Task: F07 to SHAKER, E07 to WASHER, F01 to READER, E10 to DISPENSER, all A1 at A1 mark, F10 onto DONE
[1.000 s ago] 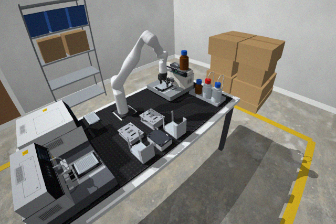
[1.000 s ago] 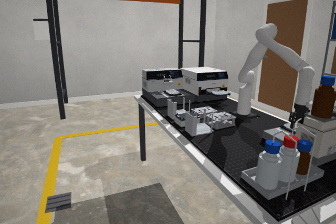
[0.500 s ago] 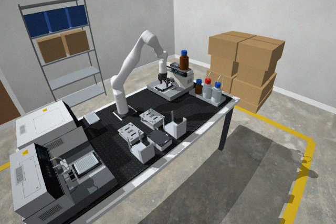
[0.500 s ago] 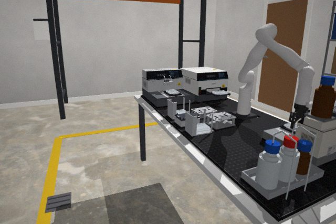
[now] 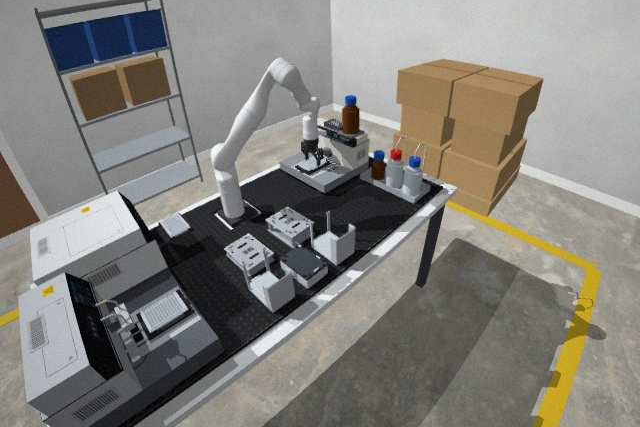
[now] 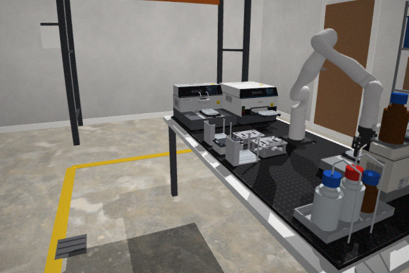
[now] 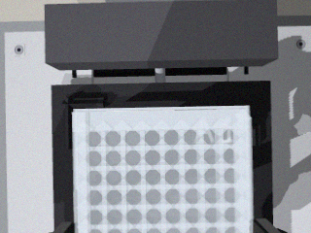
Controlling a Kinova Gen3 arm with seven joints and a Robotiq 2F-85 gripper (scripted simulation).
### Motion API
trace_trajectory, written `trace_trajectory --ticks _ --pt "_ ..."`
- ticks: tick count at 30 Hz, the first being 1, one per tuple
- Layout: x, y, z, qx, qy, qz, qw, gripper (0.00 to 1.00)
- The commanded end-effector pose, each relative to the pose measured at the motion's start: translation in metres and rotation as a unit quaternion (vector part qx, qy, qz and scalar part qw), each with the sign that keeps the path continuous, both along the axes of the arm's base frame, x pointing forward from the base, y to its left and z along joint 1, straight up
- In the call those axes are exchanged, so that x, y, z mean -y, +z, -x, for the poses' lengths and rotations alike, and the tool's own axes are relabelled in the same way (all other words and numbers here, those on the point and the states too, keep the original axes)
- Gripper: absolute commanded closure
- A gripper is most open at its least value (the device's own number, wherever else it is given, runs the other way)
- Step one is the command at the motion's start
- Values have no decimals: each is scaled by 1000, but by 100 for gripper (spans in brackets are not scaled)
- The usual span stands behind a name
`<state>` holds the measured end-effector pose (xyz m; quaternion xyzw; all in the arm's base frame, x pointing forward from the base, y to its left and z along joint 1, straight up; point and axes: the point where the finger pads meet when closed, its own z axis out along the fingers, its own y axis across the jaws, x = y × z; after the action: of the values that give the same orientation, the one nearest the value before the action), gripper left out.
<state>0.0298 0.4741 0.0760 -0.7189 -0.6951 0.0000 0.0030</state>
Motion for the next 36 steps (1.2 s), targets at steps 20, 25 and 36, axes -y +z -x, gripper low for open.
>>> trace_trajectory --ticks 20,25,36 --pt "-1 1 0 0 0 -1 1000 6" --pt "-1 1 0 0 0 -1 1000 6" --pt "-1 4 0 0 0 -1 1000 6"
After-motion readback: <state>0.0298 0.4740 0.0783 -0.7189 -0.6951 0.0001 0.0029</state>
